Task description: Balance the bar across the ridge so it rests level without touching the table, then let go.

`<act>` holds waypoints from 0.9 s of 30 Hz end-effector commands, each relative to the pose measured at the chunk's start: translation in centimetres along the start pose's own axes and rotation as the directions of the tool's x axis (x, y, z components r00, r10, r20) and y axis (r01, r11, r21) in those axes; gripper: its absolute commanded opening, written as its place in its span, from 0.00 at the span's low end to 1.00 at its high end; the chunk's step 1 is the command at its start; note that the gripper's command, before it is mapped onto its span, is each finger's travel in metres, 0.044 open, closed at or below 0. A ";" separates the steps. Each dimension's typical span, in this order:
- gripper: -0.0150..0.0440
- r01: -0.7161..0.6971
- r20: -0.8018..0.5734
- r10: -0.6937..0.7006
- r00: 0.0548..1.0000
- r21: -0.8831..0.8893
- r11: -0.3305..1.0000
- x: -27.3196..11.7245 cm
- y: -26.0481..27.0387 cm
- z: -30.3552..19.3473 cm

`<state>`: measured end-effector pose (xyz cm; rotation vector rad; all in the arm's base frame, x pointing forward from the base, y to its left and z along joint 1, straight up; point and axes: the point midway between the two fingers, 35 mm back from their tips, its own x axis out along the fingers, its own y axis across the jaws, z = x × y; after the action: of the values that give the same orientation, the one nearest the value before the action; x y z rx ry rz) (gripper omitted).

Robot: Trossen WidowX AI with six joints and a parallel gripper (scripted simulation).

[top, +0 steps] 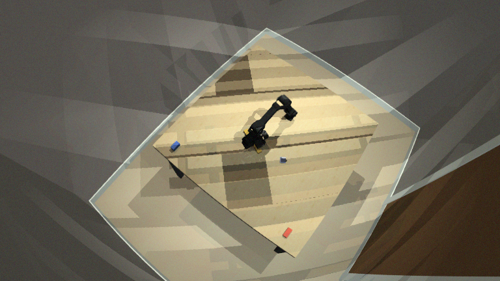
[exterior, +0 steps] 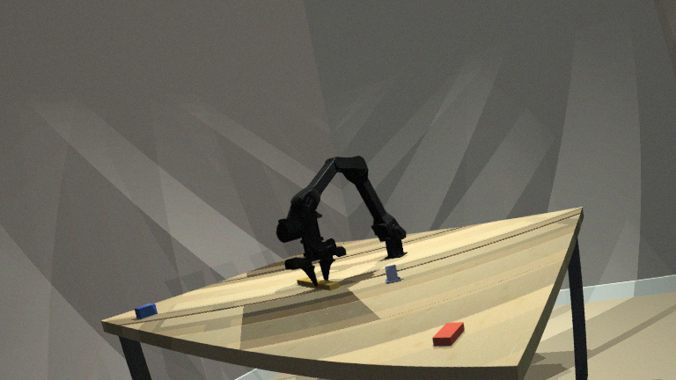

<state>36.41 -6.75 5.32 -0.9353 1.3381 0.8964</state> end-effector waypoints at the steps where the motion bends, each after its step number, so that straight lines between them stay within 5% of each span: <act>1: 0.40 0.000 0.000 0.000 1.000 0.000 1.000 0.0 0.0 0.0; 5: 0.25 0.000 0.000 0.000 1.000 0.000 1.000 -0.6 -0.1 0.0; 27: 0.25 0.001 -0.002 -0.001 1.000 -0.003 1.000 -6.3 -0.4 0.1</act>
<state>36.42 -6.75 10.08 -0.9261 1.3523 0.9097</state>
